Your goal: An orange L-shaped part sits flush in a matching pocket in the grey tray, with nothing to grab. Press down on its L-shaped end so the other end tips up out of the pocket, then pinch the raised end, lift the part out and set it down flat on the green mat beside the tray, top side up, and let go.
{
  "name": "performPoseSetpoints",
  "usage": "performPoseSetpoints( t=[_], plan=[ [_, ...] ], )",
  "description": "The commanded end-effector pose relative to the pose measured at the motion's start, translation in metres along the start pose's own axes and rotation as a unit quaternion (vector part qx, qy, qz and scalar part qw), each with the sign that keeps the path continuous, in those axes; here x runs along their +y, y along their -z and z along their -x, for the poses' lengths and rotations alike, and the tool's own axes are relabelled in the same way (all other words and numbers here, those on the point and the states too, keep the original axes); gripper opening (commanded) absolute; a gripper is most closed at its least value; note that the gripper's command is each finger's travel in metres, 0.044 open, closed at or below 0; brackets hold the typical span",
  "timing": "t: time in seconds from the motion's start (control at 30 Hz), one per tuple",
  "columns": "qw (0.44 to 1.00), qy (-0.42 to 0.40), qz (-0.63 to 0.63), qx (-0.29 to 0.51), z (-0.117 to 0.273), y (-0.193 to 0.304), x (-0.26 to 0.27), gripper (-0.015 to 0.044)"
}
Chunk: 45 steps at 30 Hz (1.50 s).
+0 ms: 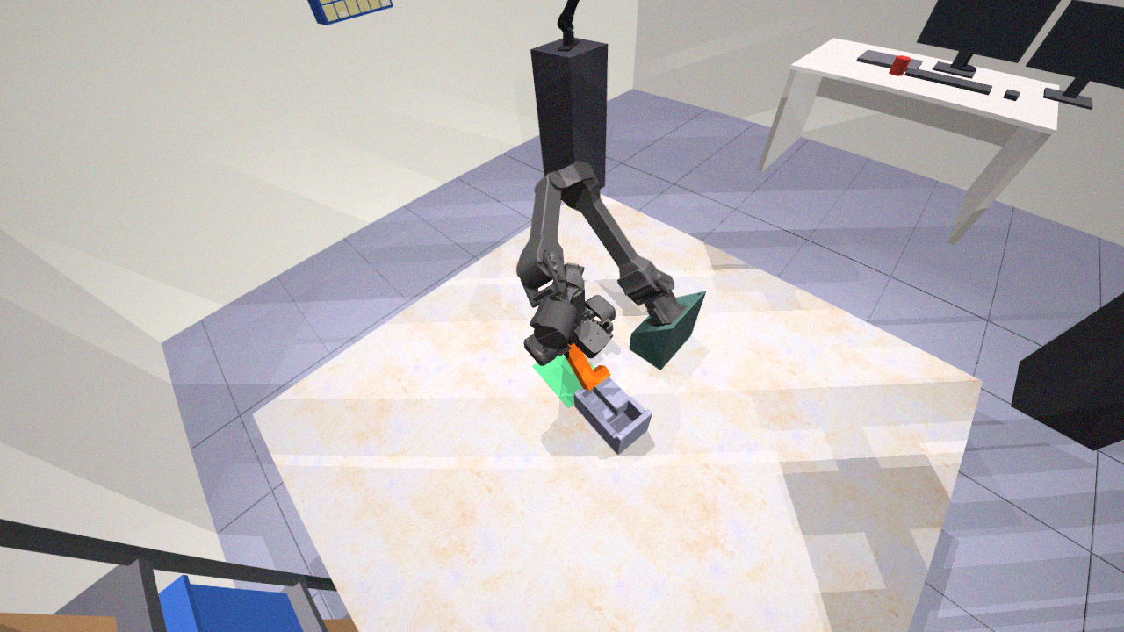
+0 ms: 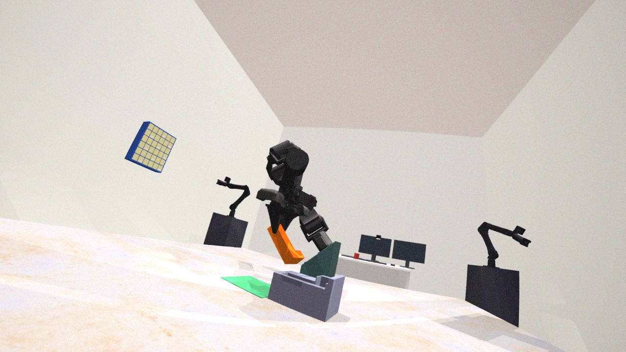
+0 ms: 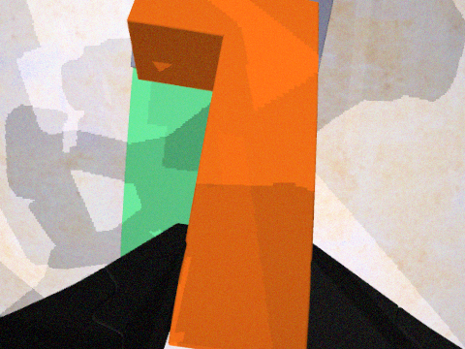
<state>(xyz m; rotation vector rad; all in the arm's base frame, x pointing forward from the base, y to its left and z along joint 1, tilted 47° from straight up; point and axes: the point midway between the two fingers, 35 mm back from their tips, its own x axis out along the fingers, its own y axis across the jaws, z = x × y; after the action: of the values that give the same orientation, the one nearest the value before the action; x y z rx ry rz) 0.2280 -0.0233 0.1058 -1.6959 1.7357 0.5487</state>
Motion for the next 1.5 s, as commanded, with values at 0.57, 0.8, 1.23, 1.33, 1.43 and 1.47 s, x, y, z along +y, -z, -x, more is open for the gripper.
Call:
performPoseSetpoints(
  t=[0.57,0.8,1.23,1.33,1.43,1.47],
  plan=[
    [1.0,-0.003,0.004,0.005,-0.003,0.065,0.012,0.0],
    [1.0,-0.003,0.004,0.005,-0.013,0.066,0.012,0.0],
    [1.0,-0.002,0.004,0.005,-0.033,0.066,0.012,0.0],
    [1.0,-0.002,0.004,0.006,-0.037,0.066,0.012,0.0],
    [1.0,-0.002,0.004,0.006,-0.042,0.066,0.012,0.0],
    [1.0,-0.002,0.004,0.006,-0.044,0.066,0.012,0.0]
  ],
)
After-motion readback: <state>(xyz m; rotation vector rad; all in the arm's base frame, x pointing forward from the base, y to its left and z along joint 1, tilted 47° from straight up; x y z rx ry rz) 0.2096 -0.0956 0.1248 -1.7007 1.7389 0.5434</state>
